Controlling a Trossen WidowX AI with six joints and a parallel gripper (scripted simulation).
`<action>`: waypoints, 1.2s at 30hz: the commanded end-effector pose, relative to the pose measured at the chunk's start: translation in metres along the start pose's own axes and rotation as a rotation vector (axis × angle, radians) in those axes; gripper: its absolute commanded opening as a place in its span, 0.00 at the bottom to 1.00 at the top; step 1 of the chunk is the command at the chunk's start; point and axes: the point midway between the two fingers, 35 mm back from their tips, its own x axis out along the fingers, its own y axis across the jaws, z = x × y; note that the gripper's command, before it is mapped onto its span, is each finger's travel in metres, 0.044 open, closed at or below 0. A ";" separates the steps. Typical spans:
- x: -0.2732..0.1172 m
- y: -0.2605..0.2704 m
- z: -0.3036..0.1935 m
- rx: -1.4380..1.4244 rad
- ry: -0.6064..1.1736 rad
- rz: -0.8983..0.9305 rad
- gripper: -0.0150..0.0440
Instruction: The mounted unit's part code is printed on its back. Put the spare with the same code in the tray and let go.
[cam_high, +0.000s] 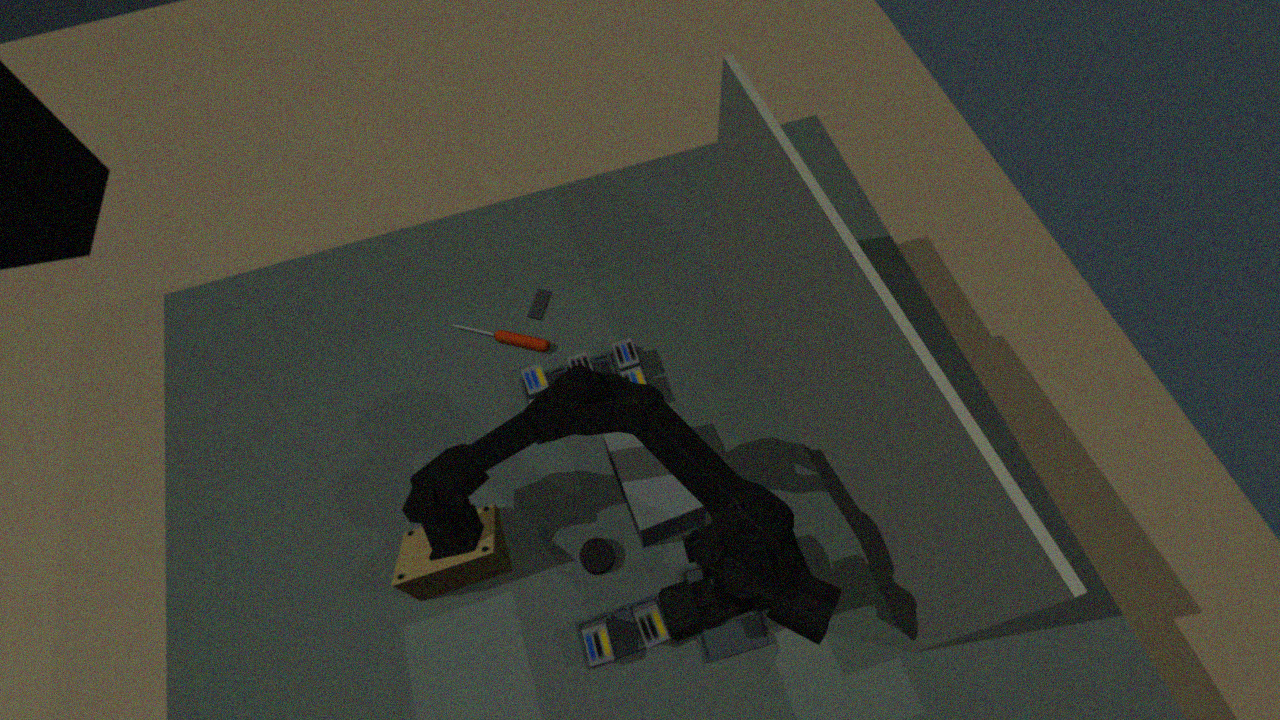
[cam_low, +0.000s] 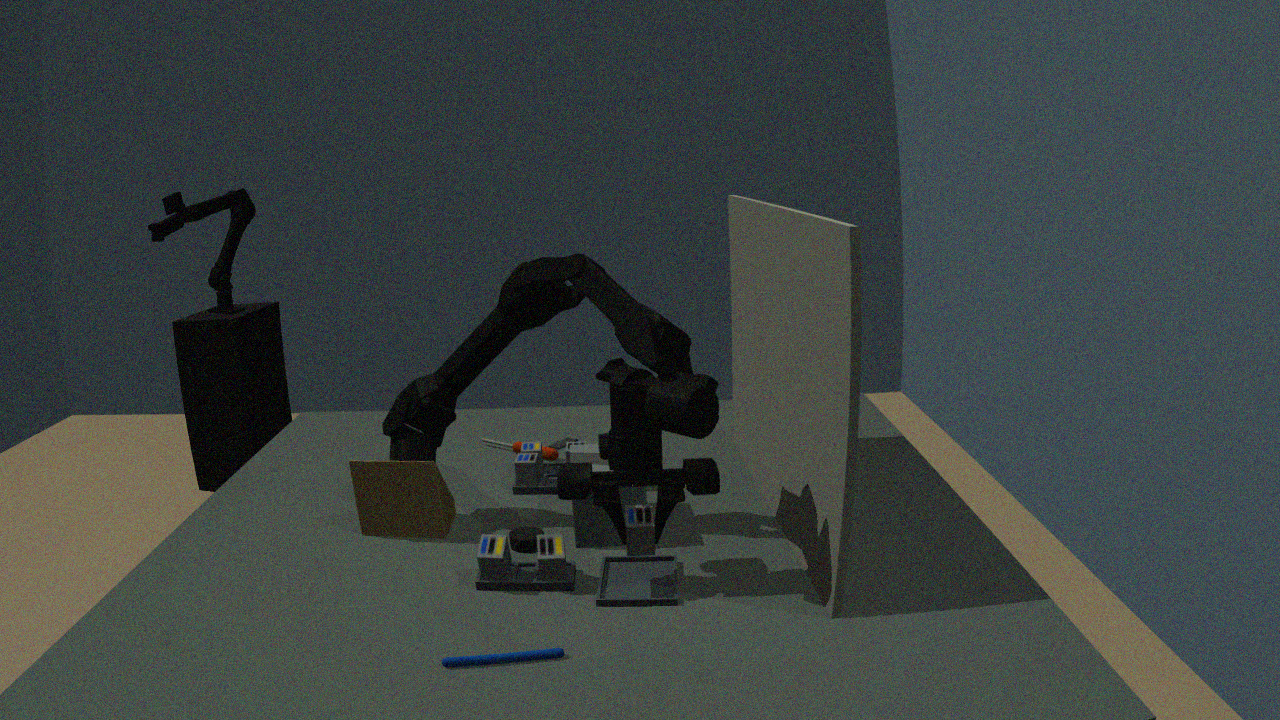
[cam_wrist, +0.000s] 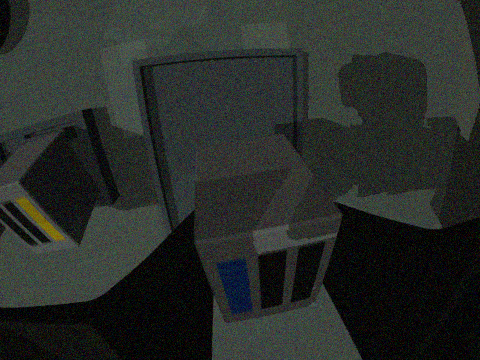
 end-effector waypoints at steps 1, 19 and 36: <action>0.005 0.000 0.001 0.004 -0.005 -0.002 0.25; 0.019 0.001 0.002 0.003 -0.007 -0.002 0.25; 0.032 0.003 0.004 0.003 -0.008 -0.001 0.25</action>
